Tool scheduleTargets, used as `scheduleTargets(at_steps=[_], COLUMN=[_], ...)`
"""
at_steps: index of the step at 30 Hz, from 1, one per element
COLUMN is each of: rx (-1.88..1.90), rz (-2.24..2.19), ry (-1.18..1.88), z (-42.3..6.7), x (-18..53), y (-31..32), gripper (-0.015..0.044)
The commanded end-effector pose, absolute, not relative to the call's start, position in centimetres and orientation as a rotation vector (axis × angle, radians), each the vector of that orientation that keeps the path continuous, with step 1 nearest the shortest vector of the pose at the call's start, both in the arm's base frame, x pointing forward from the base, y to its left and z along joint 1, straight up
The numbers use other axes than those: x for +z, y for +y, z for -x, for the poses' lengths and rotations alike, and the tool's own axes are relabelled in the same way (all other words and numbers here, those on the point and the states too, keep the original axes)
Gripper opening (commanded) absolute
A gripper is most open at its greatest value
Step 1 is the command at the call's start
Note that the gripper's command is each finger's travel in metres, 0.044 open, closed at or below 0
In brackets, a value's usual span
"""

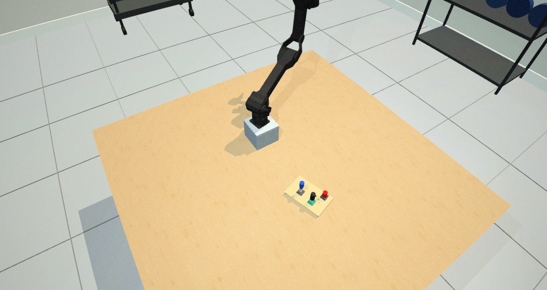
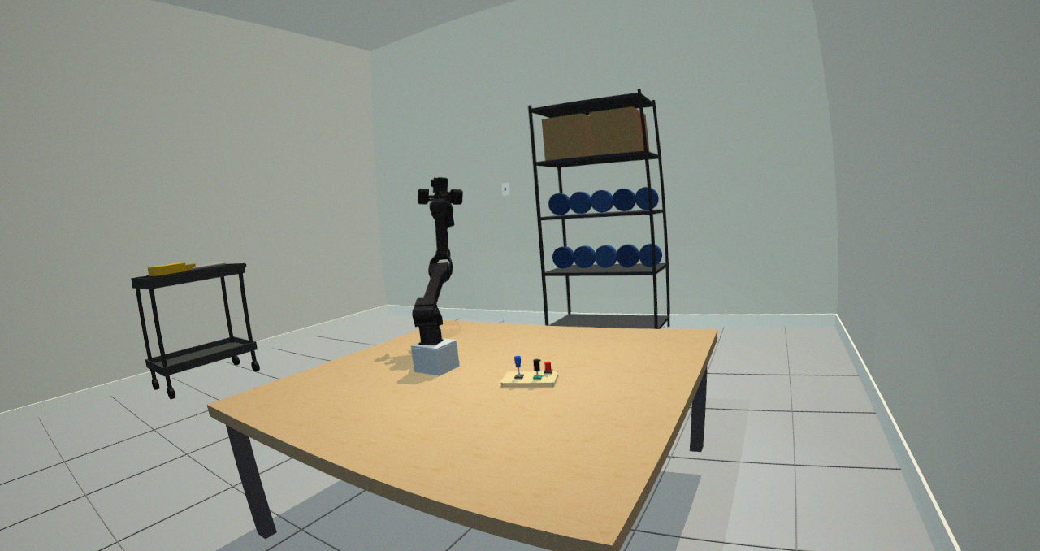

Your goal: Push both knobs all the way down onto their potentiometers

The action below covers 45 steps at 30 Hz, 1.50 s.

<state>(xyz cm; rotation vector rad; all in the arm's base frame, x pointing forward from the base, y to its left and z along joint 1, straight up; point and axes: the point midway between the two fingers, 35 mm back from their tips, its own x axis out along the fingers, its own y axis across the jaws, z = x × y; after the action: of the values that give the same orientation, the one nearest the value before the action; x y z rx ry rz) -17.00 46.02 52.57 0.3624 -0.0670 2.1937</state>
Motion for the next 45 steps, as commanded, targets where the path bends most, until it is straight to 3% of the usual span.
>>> scheduleTargets(at_steps=[1,15,27,45], rx=[2.195,2.242,2.299,2.401], rz=[-0.368,-0.742,-1.0,-1.68], ry=[-0.068,-0.205,-0.297,-0.295], z=[17.0,17.3,17.4,11.4], x=[52.7,62.5,67.3,74.1], y=[45.9,35.6,27.8,10.9], gripper=[0.0374,0.0006,0.0,0.0])
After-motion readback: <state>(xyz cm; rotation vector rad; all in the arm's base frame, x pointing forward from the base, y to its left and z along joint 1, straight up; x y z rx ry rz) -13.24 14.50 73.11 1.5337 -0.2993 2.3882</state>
